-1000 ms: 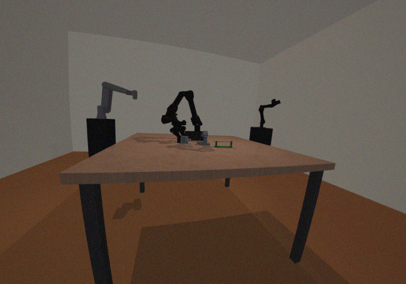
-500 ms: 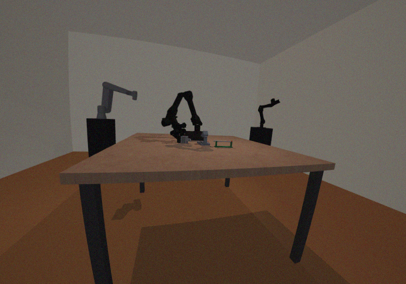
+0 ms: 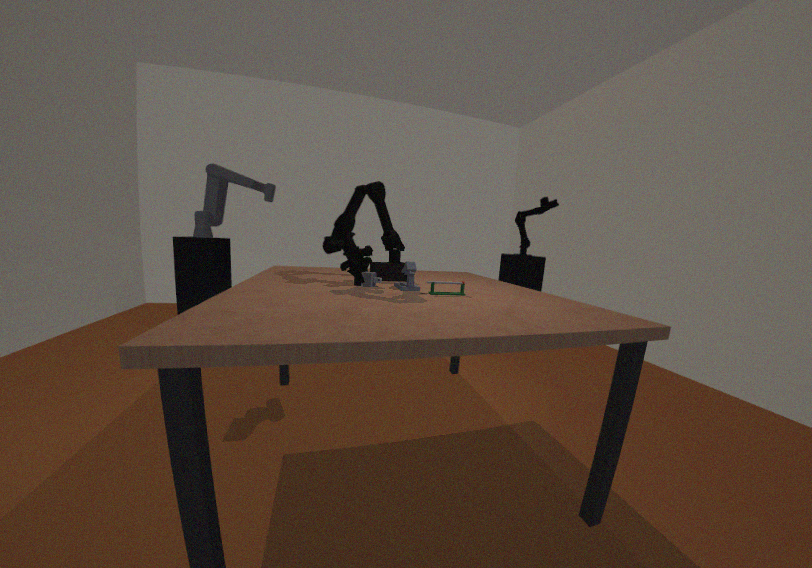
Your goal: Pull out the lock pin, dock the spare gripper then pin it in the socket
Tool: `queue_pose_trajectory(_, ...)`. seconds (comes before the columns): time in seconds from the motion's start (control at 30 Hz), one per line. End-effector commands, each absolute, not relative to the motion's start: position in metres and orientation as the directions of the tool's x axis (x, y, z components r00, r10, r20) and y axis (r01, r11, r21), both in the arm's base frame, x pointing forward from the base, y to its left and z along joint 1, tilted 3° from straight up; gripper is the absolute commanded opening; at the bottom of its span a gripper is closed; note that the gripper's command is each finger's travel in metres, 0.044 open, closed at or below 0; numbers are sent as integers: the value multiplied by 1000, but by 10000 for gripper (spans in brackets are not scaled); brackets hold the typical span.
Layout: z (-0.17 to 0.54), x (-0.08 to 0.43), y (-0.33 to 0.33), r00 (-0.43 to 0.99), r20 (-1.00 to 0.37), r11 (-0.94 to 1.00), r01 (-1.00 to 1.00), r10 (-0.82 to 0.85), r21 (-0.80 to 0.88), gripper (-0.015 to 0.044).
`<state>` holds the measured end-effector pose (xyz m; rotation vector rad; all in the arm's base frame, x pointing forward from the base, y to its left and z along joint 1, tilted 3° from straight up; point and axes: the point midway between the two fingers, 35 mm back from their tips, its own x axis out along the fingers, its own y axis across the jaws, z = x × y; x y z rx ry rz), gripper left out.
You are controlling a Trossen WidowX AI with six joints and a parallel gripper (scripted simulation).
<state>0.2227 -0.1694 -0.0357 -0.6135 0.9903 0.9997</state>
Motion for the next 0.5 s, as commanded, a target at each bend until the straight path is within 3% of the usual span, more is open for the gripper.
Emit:
queue_pose_trajectory(0.0, -36, 223, -170, 189, -896, 433, -901, 401, 3, 111)
queue_pose_trajectory(0.13, -28, 224, -170, 190, -896, 433, -901, 401, 3, 6)
queue_pose_trajectory(0.47, 28, 229, -171, 190, -896, 433, -901, 400, 2, 0)
